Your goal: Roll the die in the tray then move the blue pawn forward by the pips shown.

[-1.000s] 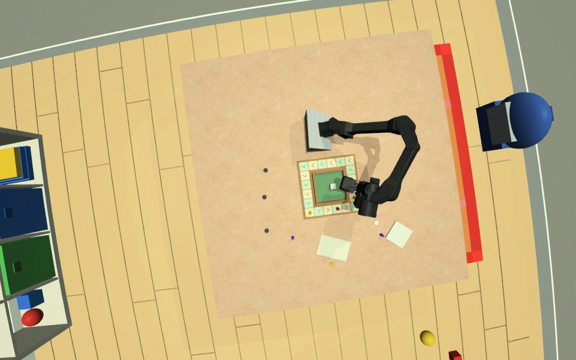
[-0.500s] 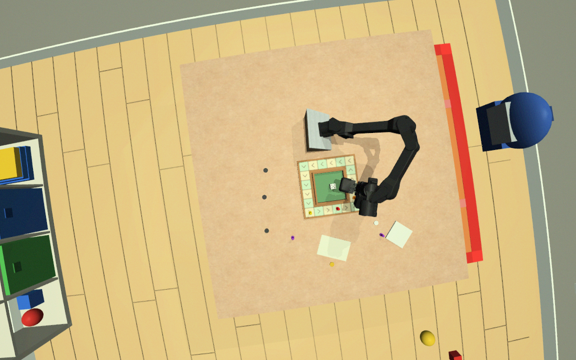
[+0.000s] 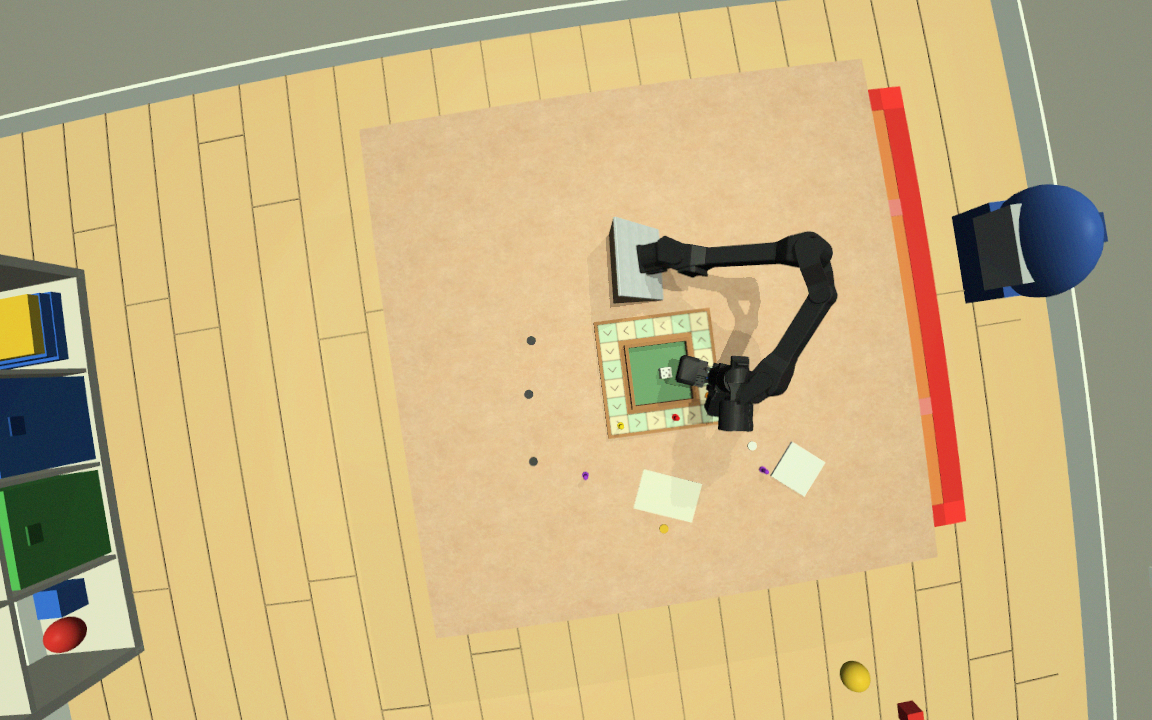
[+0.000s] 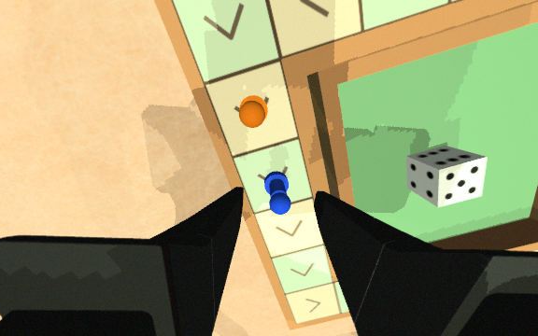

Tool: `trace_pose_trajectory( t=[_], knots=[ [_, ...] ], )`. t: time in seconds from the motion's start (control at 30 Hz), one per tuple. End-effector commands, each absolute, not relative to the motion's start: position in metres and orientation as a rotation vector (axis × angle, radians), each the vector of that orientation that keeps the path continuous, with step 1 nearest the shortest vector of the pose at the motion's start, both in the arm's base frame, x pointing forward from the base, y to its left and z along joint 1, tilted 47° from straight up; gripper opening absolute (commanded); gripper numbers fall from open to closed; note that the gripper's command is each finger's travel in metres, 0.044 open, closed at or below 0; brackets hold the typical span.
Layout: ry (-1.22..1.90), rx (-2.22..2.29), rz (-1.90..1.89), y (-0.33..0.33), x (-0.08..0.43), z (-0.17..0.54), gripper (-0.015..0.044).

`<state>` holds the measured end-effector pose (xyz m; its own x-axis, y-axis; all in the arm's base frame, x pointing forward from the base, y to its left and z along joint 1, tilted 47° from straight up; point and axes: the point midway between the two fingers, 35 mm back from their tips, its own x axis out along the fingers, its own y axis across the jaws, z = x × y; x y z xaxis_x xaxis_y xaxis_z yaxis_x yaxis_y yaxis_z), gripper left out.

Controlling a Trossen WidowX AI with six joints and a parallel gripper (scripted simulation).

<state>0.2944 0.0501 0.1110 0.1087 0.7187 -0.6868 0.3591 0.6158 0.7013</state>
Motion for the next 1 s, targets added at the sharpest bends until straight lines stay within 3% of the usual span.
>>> trace_pose_trajectory(
  t=[0.0,0.27,0.43,0.77,0.97],
  knots=[
    [1.504,0.962,0.335,0.055,0.293,0.107,0.02],
    [1.503,0.963,0.337,0.063,0.294,0.1,0.02],
    [1.503,0.963,0.337,0.063,0.294,0.1,0.0069],
    [1.503,0.963,0.337,0.063,0.294,0.1,0.0],
    [1.494,0.961,0.325,0.043,0.296,0.117,0.0]
  ],
)
